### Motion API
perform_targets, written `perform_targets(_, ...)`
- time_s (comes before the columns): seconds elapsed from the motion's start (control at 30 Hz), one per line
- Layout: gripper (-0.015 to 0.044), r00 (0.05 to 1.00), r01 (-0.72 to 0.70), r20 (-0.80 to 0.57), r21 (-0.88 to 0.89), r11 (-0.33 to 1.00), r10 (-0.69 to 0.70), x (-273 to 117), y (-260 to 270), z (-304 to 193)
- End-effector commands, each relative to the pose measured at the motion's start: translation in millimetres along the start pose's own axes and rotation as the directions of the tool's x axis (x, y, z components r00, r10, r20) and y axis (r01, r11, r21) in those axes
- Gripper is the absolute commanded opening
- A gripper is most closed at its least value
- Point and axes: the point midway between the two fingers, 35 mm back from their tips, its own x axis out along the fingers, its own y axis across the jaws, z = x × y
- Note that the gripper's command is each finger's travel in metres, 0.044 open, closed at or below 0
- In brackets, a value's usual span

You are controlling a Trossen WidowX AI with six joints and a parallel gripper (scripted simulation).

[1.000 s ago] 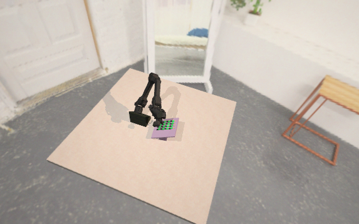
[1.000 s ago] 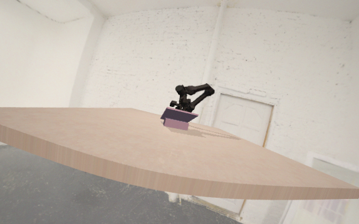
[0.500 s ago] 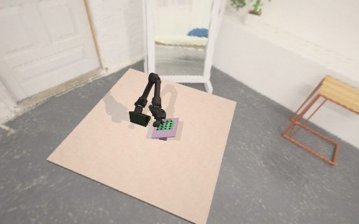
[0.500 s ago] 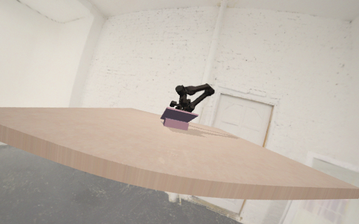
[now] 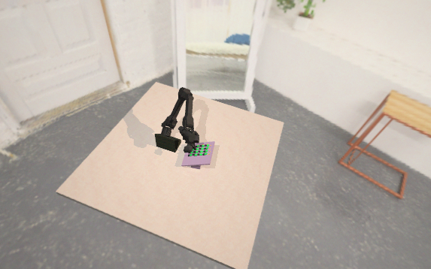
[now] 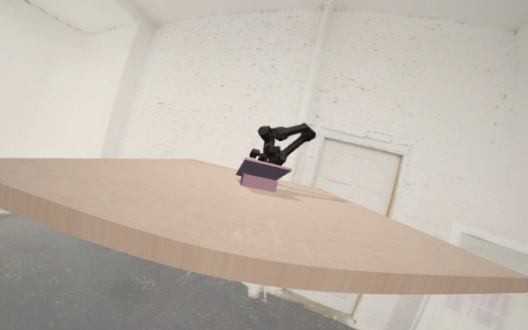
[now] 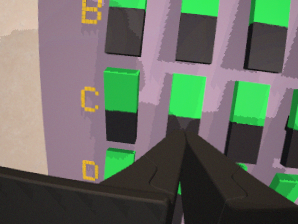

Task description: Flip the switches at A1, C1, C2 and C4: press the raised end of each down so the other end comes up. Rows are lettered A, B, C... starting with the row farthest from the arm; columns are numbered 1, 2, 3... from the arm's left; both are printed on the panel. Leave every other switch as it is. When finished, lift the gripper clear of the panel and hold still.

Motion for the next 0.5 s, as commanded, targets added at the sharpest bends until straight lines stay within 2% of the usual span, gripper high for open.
perform_targets(0.0,0.0000,1.000,-0.003,0.001,0.004,1.000,0.003,0.9,0.3,-0.1)
perform_targets(0.47,0.0000,1.000,-0.003,0.001,0.004,1.000,0.003,2.8,0.3,-0.1)
